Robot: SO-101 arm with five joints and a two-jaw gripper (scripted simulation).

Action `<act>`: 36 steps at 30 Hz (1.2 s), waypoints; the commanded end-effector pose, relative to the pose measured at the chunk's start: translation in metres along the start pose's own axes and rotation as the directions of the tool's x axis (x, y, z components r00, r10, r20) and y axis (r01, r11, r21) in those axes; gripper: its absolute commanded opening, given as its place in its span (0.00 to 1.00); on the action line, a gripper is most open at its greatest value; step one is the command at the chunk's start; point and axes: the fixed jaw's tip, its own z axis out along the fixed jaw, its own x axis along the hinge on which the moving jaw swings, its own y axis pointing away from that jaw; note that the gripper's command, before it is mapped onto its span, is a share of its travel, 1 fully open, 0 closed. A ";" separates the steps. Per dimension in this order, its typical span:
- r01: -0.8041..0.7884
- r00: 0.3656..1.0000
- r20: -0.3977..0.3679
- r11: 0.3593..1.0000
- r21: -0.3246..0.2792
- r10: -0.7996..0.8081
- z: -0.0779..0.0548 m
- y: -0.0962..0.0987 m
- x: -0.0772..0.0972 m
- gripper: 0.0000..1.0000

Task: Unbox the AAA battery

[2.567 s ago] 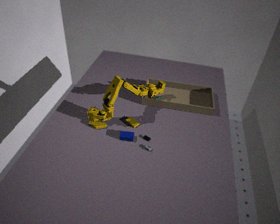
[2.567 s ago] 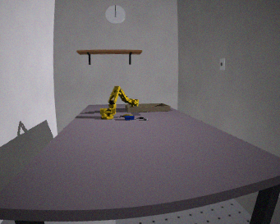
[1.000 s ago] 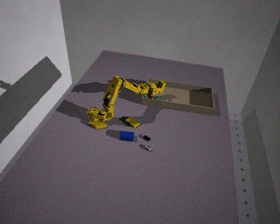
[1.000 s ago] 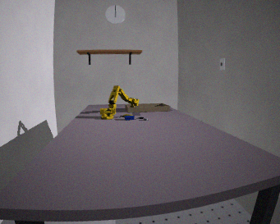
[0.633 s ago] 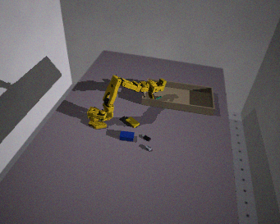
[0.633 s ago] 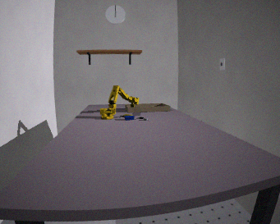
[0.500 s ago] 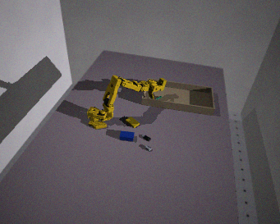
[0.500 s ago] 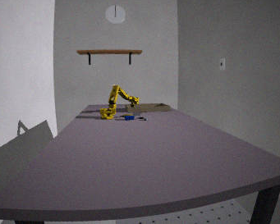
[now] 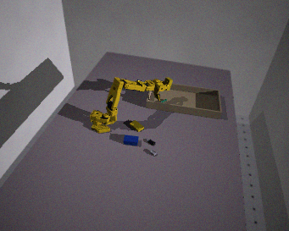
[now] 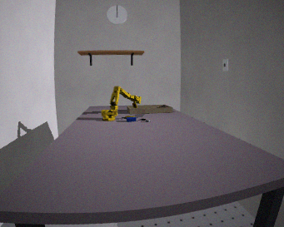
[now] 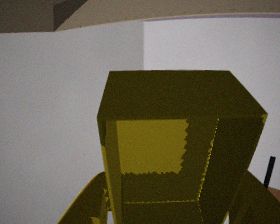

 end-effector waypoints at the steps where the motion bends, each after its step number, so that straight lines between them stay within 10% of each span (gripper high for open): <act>1: 0.006 0.995 -0.097 1.000 -0.010 -0.007 -0.006 0.004 0.035 0.20; 36: 0.020 0.995 -0.096 1.000 -0.018 -0.022 -0.024 0.007 0.072 0.20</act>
